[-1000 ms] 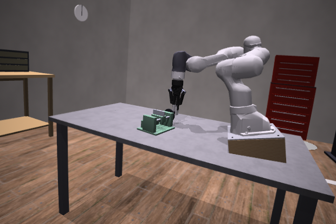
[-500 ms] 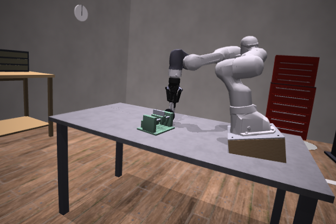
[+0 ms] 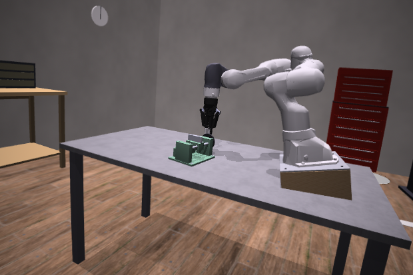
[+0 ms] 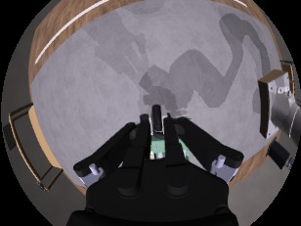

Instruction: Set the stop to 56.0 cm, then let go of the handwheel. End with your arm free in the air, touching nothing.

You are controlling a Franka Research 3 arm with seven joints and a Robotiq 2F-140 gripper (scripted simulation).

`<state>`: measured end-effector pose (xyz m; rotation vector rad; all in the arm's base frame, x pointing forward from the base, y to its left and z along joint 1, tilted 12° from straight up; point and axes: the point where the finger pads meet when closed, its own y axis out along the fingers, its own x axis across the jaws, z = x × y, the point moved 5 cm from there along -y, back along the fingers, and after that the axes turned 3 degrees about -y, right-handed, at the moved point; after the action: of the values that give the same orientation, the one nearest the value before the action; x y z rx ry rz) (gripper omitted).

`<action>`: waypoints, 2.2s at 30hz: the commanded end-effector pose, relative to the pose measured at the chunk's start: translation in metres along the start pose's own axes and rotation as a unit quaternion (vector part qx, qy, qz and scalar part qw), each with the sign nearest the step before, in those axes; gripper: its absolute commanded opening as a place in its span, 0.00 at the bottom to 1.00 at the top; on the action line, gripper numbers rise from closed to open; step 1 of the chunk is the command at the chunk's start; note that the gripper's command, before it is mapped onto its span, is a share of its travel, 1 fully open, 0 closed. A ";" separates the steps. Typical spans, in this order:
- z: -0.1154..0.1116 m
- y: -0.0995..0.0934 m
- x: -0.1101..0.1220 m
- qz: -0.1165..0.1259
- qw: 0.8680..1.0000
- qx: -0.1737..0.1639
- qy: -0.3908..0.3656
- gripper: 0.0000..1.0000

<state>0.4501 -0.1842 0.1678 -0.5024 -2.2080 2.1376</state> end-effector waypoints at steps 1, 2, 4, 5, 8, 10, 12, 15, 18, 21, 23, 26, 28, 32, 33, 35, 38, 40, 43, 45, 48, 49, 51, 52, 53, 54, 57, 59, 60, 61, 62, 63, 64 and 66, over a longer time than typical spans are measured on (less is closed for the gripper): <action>-0.001 0.009 -0.003 0.001 1.000 0.000 0.000 0.04; -0.001 0.011 -0.004 0.001 1.000 0.000 0.000 0.04; -0.001 0.016 -0.004 0.001 1.000 0.000 0.000 0.04; -0.001 0.018 -0.004 0.001 1.000 0.000 0.000 0.04; -0.001 0.020 -0.004 0.001 1.000 0.000 0.000 0.04; -0.001 0.024 -0.003 0.001 1.000 0.000 0.000 0.04; -0.001 0.028 -0.001 0.001 1.000 0.000 0.000 0.04; -0.001 0.035 0.003 0.001 1.000 0.000 0.000 0.04; -0.001 0.040 0.008 0.001 1.000 0.000 0.000 0.04; -0.001 0.043 0.014 0.001 1.000 0.000 0.000 0.04; -0.002 0.043 0.015 0.001 1.000 0.000 0.000 0.04; -0.002 0.044 0.019 0.001 1.000 0.000 0.000 0.04; -0.002 0.045 0.022 0.001 1.000 0.000 0.000 0.04; -0.002 0.045 0.028 0.001 1.000 0.000 0.000 0.04; -0.002 0.045 0.029 0.001 1.000 0.000 0.000 0.04; -0.002 0.045 0.032 0.001 1.000 0.000 0.000 0.04; -0.003 0.044 0.036 0.001 1.000 0.000 0.000 0.04; -0.003 0.043 0.037 0.001 1.000 0.000 0.000 0.04; -0.003 0.042 0.040 0.001 1.000 0.000 0.000 0.04; -0.003 0.040 0.042 0.001 1.000 0.000 0.000 0.04; -0.003 0.038 0.045 0.001 1.000 0.000 0.000 0.04; -0.003 0.037 0.046 0.001 1.000 0.000 0.000 0.04; -0.003 0.035 0.048 0.001 1.000 0.000 0.000 0.04; -0.003 0.034 0.049 0.001 1.000 0.000 0.000 0.04; -0.003 0.033 0.050 0.001 1.000 0.000 0.000 0.04; -0.003 0.032 0.051 0.001 1.000 0.000 0.000 0.04; -0.003 0.030 0.052 0.001 1.000 0.000 0.000 0.04; -0.003 0.029 0.053 0.001 1.000 0.000 0.000 0.04; -0.003 0.027 0.053 0.001 1.000 0.000 0.000 0.04; -0.004 0.026 0.054 0.001 1.000 0.000 0.000 0.04; -0.004 0.025 0.054 0.001 1.000 0.000 0.000 0.04; -0.004 0.024 0.054 0.001 1.000 0.000 0.000 0.04; -0.004 0.023 0.055 0.001 1.000 0.000 0.000 0.04; -0.004 0.021 0.055 0.001 1.000 0.000 0.000 0.04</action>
<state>0.4048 -0.1678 0.1325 -0.5076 -2.2044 2.1409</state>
